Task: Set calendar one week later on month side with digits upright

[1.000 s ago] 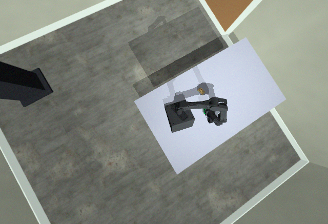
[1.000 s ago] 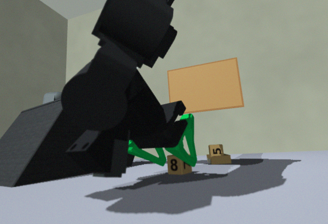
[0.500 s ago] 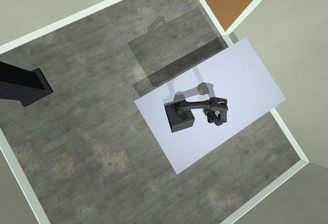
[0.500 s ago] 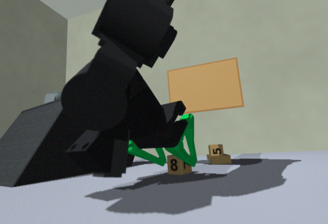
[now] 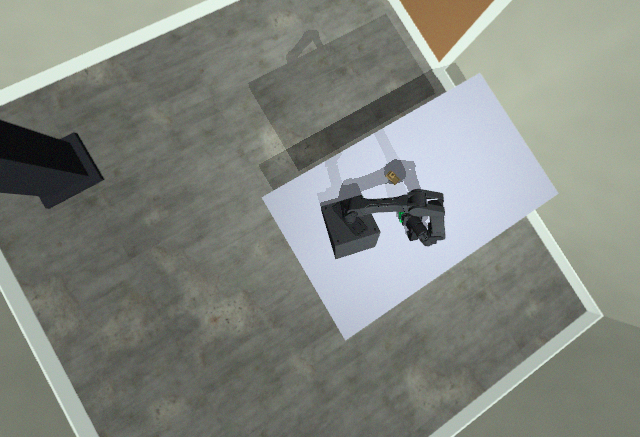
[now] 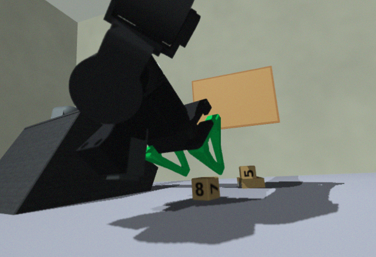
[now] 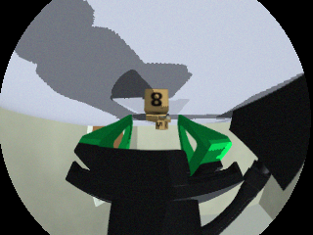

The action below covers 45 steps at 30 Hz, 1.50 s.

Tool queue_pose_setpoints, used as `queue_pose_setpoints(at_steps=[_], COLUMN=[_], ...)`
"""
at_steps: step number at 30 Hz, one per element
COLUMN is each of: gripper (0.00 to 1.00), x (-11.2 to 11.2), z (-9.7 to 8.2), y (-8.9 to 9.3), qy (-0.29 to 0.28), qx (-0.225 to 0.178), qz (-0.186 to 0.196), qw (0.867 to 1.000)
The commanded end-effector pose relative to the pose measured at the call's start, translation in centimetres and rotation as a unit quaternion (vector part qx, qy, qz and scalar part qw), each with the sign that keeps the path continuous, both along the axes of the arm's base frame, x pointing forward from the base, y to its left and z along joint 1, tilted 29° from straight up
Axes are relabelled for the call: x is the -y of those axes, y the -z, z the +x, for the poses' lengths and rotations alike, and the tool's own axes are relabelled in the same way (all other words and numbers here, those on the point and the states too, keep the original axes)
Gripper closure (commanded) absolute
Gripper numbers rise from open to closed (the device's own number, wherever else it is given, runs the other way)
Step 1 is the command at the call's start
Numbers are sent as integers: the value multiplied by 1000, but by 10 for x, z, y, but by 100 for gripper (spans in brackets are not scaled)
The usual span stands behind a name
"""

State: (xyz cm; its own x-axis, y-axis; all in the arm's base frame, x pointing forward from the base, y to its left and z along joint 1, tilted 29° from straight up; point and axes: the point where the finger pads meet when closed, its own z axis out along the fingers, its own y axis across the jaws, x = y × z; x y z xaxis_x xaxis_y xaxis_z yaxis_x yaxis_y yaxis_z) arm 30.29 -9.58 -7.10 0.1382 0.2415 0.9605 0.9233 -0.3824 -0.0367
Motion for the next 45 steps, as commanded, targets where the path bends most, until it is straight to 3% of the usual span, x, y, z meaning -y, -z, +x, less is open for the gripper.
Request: queue_pose_setpoints(at_steps=[1,12,24,27,33,41,45], gripper=[36,36,36,36,36,36,36], x=[16,31,29,19,19,23,18], z=[2,-4,-9,-9,-9,-12,-8], y=[-16,-46,-50,-46,-47,-42,-47], qy=[3,3,4,-10,-12,0,-13], qx=[10,10,-2,-10,-42,-58,-61], qz=[-11,-11,-4,-23,-101,-117,-148], qw=[1000,1000,1000,1000,994,991,987])
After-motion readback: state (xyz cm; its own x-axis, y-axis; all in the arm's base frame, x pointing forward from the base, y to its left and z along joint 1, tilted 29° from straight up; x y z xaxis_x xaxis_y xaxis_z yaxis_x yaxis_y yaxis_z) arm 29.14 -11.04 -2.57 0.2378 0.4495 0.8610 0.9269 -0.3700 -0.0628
